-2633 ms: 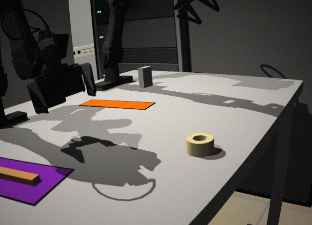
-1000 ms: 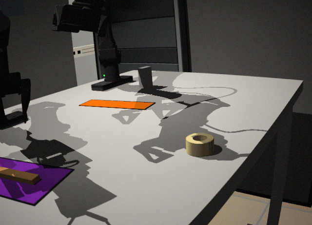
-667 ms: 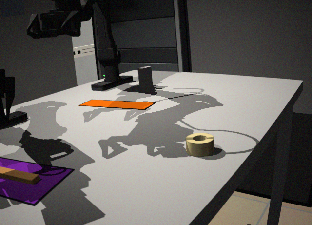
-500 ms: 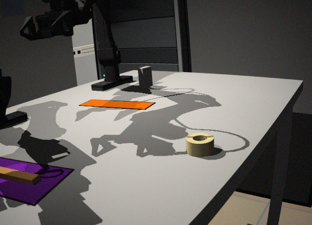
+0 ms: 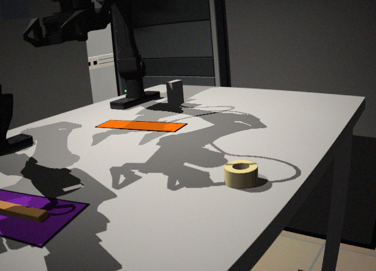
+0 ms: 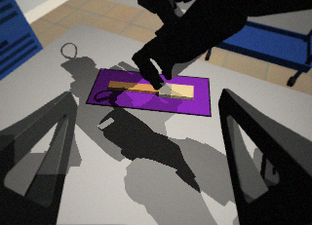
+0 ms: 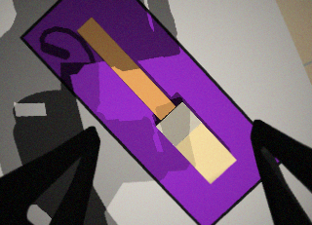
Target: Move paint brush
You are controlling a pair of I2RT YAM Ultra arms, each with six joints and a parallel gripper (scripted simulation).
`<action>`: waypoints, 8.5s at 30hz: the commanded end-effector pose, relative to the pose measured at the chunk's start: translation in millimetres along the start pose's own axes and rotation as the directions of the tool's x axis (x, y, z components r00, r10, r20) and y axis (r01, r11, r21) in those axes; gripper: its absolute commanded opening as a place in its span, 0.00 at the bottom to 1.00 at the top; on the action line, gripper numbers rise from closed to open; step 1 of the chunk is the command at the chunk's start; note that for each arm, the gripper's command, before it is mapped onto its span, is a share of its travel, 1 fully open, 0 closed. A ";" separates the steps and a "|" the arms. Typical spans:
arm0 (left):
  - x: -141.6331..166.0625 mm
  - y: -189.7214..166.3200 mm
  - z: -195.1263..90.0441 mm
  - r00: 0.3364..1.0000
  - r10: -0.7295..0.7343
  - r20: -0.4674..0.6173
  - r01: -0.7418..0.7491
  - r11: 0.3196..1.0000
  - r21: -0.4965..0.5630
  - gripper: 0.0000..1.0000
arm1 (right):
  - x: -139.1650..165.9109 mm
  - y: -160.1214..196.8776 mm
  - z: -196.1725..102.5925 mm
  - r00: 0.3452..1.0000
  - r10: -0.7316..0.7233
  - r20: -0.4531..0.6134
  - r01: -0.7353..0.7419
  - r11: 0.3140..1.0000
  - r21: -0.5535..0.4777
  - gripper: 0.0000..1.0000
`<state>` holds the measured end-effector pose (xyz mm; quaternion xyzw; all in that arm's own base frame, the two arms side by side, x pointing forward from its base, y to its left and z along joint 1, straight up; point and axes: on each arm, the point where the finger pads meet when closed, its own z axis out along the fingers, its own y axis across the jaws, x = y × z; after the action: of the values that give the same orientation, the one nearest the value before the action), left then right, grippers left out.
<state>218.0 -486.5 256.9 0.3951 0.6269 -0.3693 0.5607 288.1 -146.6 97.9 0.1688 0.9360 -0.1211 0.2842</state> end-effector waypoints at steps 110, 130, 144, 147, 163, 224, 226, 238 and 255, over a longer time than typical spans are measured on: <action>-23.3 -3.4 -5.0 0.998 0.006 0.063 -0.006 1.000 0.013 1.00 | -17.0 9.8 28.1 0.676 -0.644 -0.357 0.482 0.754 -0.447 0.16; -37.5 53.8 -166.2 0.962 -0.051 -0.267 0.007 0.987 -0.161 1.00 | -13.3 10.6 32.6 0.677 -0.640 -0.365 0.474 0.758 -0.449 0.16; -29.1 56.5 -353.7 0.955 -0.100 -0.279 0.016 0.958 -0.288 1.00 | -19.9 9.6 30.0 0.686 -0.636 -0.353 0.481 0.761 -0.436 0.16; -18.2 52.0 -391.0 0.960 -0.105 -0.258 0.020 0.949 -0.314 1.00 | -18.5 16.2 31.8 0.706 -0.611 -0.358 0.465 0.781 -0.416 0.16; -3.3 44.0 -437.7 0.977 -0.100 -0.190 0.028 0.936 -0.350 1.00 | 65.0 165.8 -29.8 0.776 -0.460 -0.431 0.320 0.877 -0.359 0.16; -5.9 44.0 -435.8 0.978 -0.096 -0.184 0.027 0.938 -0.345 1.00 | 199.2 418.2 -143.9 0.730 -0.530 -0.432 0.367 0.837 -0.406 0.16; -5.9 44.0 -435.8 0.978 -0.096 -0.184 0.027 0.938 -0.345 1.00 | 200.2 421.2 -141.6 0.735 -0.529 -0.424 0.362 0.835 -0.415 0.16; -5.9 44.0 -435.8 0.978 -0.096 -0.184 0.027 0.938 -0.345 1.00 | 213.5 417.1 -125.2 0.729 -0.530 -0.432 0.368 0.837 -0.406 0.16; -5.9 44.0 -435.8 0.978 -0.096 -0.184 0.027 0.938 -0.345 1.00 | 219.5 415.5 -123.8 0.737 -0.528 -0.423 0.359 0.835 -0.416 0.16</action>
<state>81.2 -74.3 301.8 0.3061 0.7514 -0.2282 0.5381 211.1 324.3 11.3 -0.0888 0.9960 -0.0016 -0.0097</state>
